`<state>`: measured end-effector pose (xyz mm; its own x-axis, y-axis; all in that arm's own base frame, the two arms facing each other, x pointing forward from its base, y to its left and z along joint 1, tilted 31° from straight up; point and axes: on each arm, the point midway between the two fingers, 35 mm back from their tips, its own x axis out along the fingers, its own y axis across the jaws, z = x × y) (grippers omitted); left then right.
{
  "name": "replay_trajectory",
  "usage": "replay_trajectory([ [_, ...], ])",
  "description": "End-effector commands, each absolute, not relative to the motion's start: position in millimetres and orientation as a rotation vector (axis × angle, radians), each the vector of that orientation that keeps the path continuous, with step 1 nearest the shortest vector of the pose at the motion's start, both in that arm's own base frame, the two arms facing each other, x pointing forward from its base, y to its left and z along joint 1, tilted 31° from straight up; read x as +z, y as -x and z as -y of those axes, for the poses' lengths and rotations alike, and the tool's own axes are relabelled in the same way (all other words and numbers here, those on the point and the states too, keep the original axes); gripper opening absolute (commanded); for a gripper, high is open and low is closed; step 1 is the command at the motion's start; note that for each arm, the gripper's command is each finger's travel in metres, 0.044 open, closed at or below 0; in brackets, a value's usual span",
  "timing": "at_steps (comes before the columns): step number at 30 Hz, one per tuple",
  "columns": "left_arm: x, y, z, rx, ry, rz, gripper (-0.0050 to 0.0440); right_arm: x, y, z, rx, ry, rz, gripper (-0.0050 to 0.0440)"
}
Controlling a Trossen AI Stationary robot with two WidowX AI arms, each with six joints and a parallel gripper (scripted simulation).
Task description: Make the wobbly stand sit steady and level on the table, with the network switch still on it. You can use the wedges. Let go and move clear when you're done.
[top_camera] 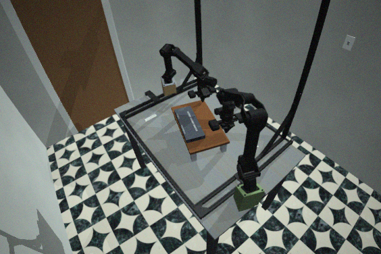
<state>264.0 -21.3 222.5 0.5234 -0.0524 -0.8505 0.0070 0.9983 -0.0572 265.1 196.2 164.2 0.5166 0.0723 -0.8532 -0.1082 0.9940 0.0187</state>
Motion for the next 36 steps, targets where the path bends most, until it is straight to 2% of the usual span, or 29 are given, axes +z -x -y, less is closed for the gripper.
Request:
replay_trajectory([
  [1,223,-264,21,-0.036,0.049,-1.019,0.0,154,-268,-193,0.091,0.054,-1.034,0.0],
  [7,223,-264,21,-0.036,0.049,-1.019,0.0,154,-268,-193,0.091,0.054,-1.034,0.0],
  [8,223,-264,21,-0.036,0.049,-1.019,0.0,215,-233,-189,0.109,0.039,-1.022,0.0],
  [24,223,-264,21,-0.036,0.049,-1.019,0.0,215,-233,-189,0.109,0.039,-1.022,0.0],
  [25,234,-274,22,-0.039,0.049,-0.964,0.0239,211,-232,-189,0.11,0.049,-1.031,0.0],
  [35,371,-340,26,-0.069,0.053,-0.414,0.0239,211,-232,-189,0.11,0.049,-1.031,0.0],
  [36,371,-340,26,-0.069,0.053,-0.414,0.0239,211,-232,-189,0.11,0.049,-1.031,0.0],
])
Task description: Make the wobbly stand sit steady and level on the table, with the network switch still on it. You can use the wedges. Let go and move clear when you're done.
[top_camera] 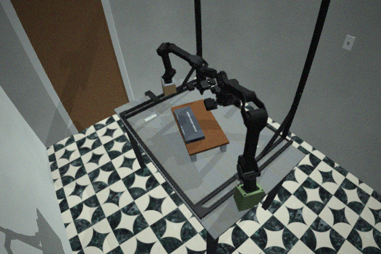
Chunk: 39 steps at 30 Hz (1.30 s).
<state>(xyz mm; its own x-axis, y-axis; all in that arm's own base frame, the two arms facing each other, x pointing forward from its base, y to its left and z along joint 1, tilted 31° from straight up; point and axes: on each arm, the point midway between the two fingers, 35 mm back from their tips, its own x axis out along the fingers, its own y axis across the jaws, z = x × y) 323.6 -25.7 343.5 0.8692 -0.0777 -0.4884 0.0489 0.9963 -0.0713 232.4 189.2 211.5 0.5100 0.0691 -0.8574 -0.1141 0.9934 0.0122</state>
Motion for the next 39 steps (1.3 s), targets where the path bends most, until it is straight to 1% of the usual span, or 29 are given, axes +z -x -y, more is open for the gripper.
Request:
replay_trajectory([
  [1,371,-340,26,-0.069,0.053,-0.414,0.0239,211,-232,-189,0.11,0.049,-1.031,0.0],
  [5,371,-340,26,-0.069,0.053,-0.414,0.0239,211,-232,-189,0.11,0.049,-1.031,0.0],
  [6,381,-333,26,-0.073,0.058,-0.379,0.0239,211,-232,-189,0.11,0.048,-1.03,0.0],
  [11,454,-341,27,-0.081,0.057,-0.125,0.0239,211,-232,-189,0.11,0.048,-1.03,0.0],
  [16,528,-334,26,-0.087,0.057,0.129,0.0239,211,-232,-189,0.11,0.048,-1.03,0.0],
  [22,528,-334,26,-0.087,0.057,0.129,0.0239,211,-232,-189,0.11,0.048,-1.03,0.0],
  [33,667,-265,21,-0.092,0.057,0.654,0.0239,211,-232,-189,0.11,0.048,-1.03,0.0],
  [39,667,-265,21,-0.092,0.057,0.654,0.0239,211,-232,-189,0.11,0.048,-1.03,0.0],
])
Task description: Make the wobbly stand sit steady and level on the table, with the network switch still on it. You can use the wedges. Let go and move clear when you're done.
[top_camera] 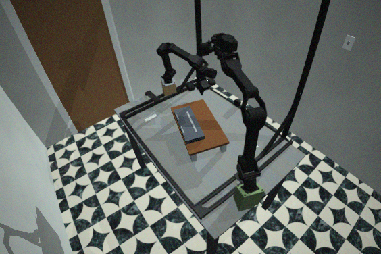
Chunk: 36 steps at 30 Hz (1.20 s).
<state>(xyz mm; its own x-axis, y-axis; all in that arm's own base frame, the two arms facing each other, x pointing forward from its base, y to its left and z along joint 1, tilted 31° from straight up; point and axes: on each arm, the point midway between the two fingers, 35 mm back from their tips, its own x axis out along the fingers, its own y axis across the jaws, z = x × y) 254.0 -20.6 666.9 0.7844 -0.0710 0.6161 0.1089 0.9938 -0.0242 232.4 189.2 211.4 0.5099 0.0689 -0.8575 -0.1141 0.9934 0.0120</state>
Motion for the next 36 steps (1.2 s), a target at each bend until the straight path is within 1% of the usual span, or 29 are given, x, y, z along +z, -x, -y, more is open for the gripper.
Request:
replay_trajectory([
  [1,673,-249,20,-0.096,0.059,0.694,0.0239,211,-232,-189,0.11,0.048,-1.03,0.0],
  [6,725,-203,16,-0.091,0.058,0.938,0.0239,211,-232,-189,0.11,0.048,-1.03,0.0],
  [11,765,-150,12,-0.082,0.057,1.183,0.0239,211,-232,-189,0.11,0.048,-1.03,0.0],
  [17,765,-150,12,-0.082,0.057,1.183,0.0239,211,-232,-189,0.11,0.048,-1.03,0.0],
  [18,766,-130,11,-0.087,0.058,1.224,0.0239,211,-232,-189,0.11,0.048,-1.03,0.0],
  [23,792,-76,6,-0.072,0.059,1.467,0.0239,211,-232,-189,0.11,0.048,-1.03,0.0],
  [28,804,-20,1,-0.054,0.062,1.709,0.0239,211,-232,-189,0.11,0.048,-1.03,0.0],
  [34,804,-20,1,-0.054,0.062,1.709,0.0239,211,-232,-189,0.11,0.048,-1.03,0.0],
  [36,799,-13,3,-0.145,0.157,1.695,0.0239,211,-232,-189,0.11,0.048,-1.03,0.0],
])
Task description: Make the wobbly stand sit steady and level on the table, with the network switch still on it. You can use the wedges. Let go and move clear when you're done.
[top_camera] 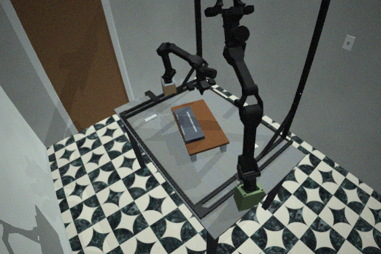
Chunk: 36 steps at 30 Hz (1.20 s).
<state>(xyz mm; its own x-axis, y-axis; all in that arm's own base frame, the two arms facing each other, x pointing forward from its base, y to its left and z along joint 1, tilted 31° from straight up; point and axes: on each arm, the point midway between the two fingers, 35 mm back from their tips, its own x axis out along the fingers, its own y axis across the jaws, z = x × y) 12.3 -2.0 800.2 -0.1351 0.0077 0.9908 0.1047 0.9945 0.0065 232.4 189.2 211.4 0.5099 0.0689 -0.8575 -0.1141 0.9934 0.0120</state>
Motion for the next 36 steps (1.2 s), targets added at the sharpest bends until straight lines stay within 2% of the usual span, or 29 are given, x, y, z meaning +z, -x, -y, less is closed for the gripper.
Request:
replay_trajectory([
  [1,800,-13,4,-0.186,0.205,1.692,0.0239,211,-232,-189,0.11,0.048,-1.03,0.0],
  [9,804,-15,12,-0.511,0.588,1.634,0.0239,211,-232,-189,0.11,0.048,-1.03,0.0],
  [32,804,-15,12,-0.511,0.588,1.634,0.0239,211,-232,-189,0.11,0.048,-1.03,0.0],
  [36,795,-66,50,-0.501,0.493,1.458,0.0239,211,-232,-189,0.11,0.048,-1.03,0.0],
])
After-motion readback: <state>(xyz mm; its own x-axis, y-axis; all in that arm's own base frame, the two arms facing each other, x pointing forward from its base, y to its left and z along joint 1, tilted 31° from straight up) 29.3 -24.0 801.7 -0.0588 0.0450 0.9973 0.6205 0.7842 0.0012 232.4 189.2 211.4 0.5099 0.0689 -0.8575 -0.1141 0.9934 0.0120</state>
